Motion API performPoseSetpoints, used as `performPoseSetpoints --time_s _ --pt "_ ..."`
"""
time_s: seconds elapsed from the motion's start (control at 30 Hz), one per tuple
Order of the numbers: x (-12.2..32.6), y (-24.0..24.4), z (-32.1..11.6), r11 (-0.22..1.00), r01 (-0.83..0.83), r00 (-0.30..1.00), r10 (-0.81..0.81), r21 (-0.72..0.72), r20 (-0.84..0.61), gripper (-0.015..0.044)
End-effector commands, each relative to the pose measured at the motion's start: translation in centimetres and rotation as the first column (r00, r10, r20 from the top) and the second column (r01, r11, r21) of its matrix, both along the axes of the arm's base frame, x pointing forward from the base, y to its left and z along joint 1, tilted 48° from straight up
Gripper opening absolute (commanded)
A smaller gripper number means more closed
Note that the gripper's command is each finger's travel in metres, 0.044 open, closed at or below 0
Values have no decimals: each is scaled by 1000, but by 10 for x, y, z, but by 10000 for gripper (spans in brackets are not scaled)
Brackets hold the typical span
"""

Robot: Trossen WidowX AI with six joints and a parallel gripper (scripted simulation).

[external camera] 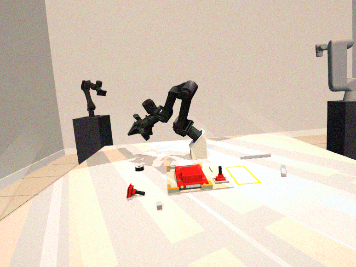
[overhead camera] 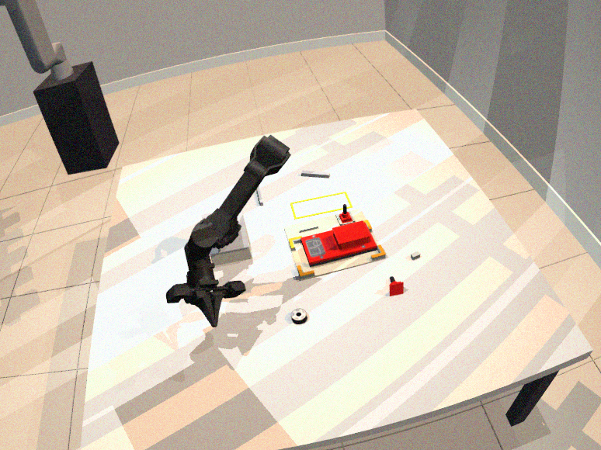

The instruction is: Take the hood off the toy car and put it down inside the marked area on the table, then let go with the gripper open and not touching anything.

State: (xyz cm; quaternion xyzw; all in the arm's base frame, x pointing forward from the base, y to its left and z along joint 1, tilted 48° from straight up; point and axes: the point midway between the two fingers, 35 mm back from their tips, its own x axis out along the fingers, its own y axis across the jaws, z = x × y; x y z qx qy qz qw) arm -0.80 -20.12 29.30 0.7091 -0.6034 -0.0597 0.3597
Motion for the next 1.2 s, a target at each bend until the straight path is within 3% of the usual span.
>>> performPoseSetpoints --time_s 0.0,0.23,0.53,0.83,1.17 --pt "0 0 0 1000 -1 1000 1 0 -1 26" --pt "19 -21 7 999 -43 996 45 27 -72 210" --pt "75 -56 4 985 -126 948 154 115 -280 440" --pt "158 -67 -16 952 -223 765 303 208 -569 440" --pt "266 -25 -60 850 -413 330 474 327 -816 440"
